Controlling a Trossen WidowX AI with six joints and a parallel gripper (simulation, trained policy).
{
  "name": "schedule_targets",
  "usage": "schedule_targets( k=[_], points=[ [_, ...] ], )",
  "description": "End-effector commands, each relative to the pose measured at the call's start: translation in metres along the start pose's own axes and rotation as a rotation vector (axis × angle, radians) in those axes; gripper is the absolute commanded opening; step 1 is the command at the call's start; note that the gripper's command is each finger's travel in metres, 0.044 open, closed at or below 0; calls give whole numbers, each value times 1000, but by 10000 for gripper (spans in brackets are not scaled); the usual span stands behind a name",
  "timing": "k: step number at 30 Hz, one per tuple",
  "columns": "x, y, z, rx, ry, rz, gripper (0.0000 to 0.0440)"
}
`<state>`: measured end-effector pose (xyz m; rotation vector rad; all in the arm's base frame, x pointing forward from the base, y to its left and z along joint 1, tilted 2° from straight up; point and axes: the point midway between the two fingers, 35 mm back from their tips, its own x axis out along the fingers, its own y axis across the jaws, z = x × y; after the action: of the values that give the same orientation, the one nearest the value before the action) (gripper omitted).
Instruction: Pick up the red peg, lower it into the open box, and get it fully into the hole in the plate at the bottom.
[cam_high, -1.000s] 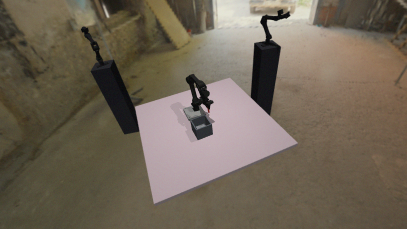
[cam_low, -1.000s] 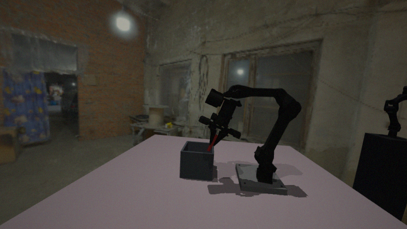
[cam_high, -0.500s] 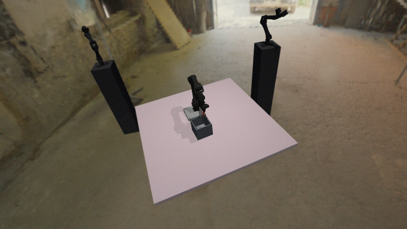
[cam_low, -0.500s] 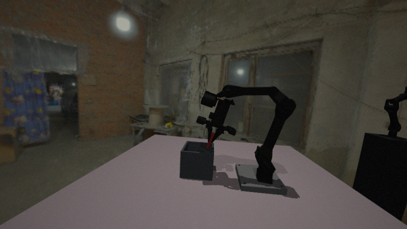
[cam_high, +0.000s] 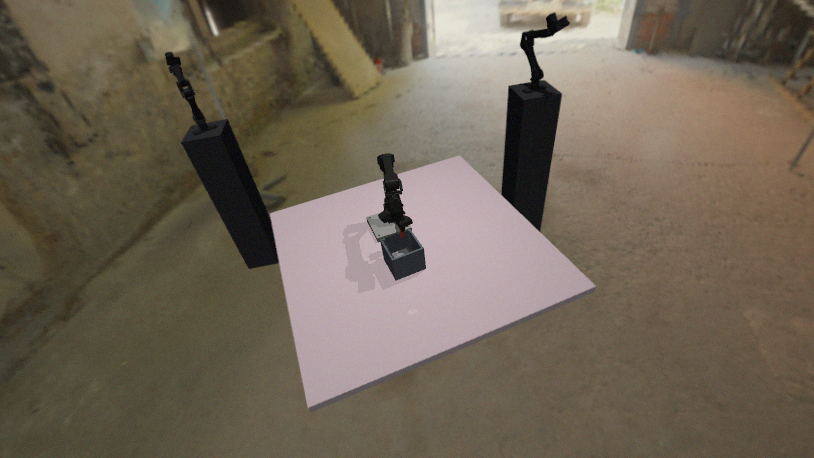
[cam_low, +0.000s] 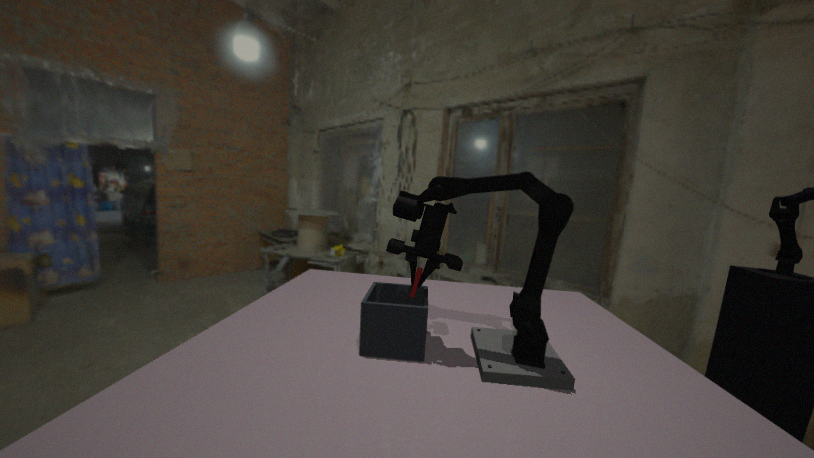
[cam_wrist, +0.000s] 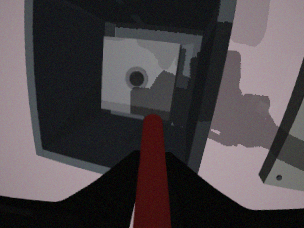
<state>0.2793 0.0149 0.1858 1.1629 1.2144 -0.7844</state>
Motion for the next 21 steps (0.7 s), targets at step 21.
schedule_targets(
  k=[21],
  points=[
    [61, 14, 24, -35, 81, -54, 3]
  ],
)
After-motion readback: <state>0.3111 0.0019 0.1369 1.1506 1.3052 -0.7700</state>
